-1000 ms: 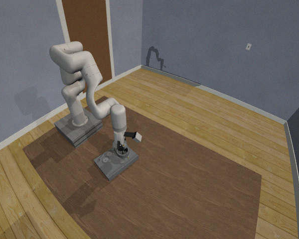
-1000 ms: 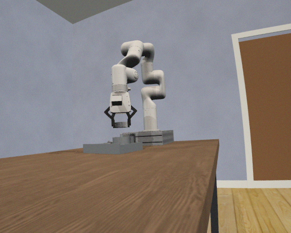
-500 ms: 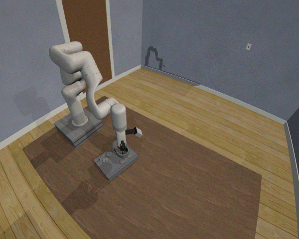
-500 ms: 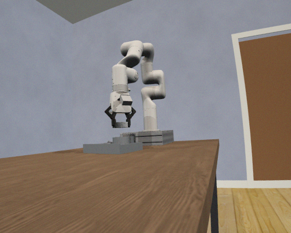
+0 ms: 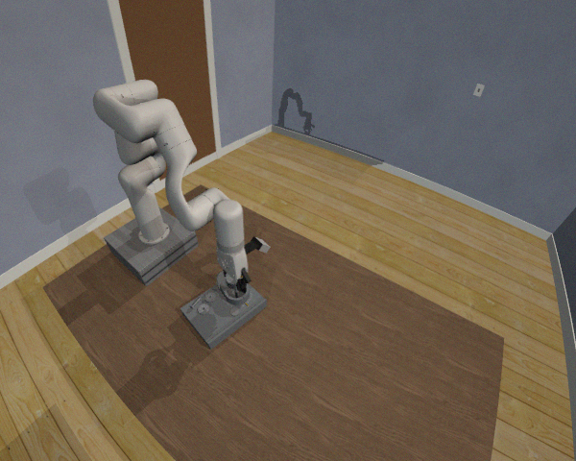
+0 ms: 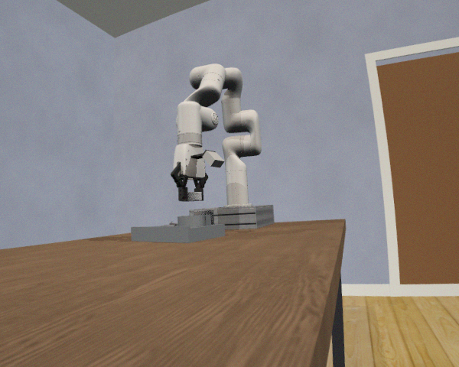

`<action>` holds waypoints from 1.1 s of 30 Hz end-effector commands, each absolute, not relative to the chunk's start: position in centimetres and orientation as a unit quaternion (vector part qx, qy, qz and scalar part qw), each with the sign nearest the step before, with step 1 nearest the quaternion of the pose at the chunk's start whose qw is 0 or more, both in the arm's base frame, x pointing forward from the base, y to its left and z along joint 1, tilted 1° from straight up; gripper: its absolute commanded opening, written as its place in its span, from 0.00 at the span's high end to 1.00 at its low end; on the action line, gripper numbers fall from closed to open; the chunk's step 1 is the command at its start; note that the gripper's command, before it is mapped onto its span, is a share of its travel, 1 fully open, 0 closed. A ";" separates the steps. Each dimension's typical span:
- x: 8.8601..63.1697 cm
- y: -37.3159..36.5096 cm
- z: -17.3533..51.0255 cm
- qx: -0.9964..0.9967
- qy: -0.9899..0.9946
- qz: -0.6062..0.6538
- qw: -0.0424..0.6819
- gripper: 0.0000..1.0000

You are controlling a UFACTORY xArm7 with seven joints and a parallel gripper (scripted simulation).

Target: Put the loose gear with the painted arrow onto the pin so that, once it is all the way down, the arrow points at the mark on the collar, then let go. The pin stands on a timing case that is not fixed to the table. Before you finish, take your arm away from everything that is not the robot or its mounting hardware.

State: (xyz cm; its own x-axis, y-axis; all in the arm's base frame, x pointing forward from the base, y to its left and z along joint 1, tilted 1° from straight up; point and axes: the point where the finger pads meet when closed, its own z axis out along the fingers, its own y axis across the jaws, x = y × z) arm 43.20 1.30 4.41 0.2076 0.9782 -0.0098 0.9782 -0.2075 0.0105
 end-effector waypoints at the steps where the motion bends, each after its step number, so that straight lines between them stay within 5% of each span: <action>1: 43.4 1.3 4.6 0.701 0.713 0.009 -0.002 1.00; 33: 43.4 1.3 4.6 0.500 0.866 0.009 0.000 1.00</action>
State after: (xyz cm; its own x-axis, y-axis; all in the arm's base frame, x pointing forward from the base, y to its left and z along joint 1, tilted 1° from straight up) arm 43.20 1.30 4.41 -0.4754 0.8798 0.0076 0.8798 0.4753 0.0097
